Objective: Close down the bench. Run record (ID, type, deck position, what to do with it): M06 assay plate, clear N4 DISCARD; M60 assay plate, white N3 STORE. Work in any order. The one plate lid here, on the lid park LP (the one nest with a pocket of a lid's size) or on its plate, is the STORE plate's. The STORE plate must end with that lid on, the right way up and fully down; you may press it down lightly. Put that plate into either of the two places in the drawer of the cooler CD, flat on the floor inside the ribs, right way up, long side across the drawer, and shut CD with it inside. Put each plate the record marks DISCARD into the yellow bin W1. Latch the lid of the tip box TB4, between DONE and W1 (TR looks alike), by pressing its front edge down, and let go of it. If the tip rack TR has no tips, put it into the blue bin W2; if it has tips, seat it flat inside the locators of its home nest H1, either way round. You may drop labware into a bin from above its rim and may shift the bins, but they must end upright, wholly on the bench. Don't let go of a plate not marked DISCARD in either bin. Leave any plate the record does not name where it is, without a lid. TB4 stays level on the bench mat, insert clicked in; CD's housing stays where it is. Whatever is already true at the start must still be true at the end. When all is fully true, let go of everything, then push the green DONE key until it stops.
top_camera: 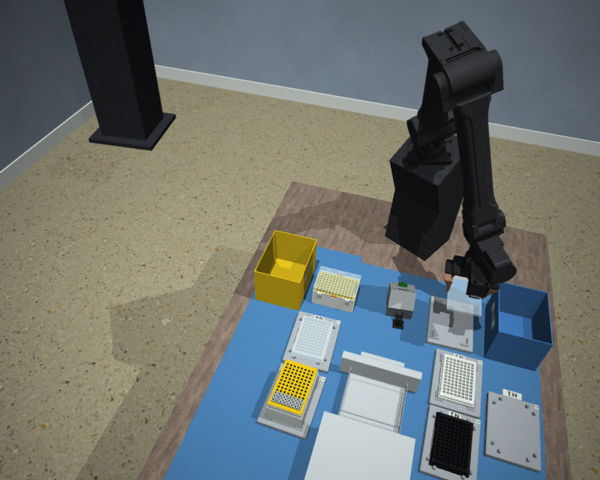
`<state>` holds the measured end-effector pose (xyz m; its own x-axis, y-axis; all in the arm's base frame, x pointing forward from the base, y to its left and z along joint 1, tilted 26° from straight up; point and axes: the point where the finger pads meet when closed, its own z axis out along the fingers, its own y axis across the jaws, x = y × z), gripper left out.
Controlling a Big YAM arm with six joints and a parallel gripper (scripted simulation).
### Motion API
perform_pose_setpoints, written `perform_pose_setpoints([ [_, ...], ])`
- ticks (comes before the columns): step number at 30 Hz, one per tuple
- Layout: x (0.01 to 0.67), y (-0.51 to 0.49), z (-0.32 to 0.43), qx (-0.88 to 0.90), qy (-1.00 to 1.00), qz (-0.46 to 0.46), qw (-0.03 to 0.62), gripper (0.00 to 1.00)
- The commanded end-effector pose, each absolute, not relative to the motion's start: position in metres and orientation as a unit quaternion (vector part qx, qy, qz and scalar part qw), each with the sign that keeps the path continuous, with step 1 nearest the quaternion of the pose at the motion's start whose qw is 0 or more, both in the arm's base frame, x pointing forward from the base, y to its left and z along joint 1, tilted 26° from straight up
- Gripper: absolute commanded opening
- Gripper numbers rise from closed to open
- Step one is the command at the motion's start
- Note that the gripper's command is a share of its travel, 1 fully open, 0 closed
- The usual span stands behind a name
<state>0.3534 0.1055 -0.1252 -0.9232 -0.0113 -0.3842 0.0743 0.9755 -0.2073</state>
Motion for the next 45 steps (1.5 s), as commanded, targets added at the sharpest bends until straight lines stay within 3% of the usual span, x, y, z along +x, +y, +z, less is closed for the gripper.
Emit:
perform_pose_setpoints([
  [1,0.3494,0.1079,-0.1185,0.020,0.974,-0.109,0.197,0.00],
  [45,0.3462,0.1060,-0.1240,0.019,0.975,-0.112,0.191,0.00],
])
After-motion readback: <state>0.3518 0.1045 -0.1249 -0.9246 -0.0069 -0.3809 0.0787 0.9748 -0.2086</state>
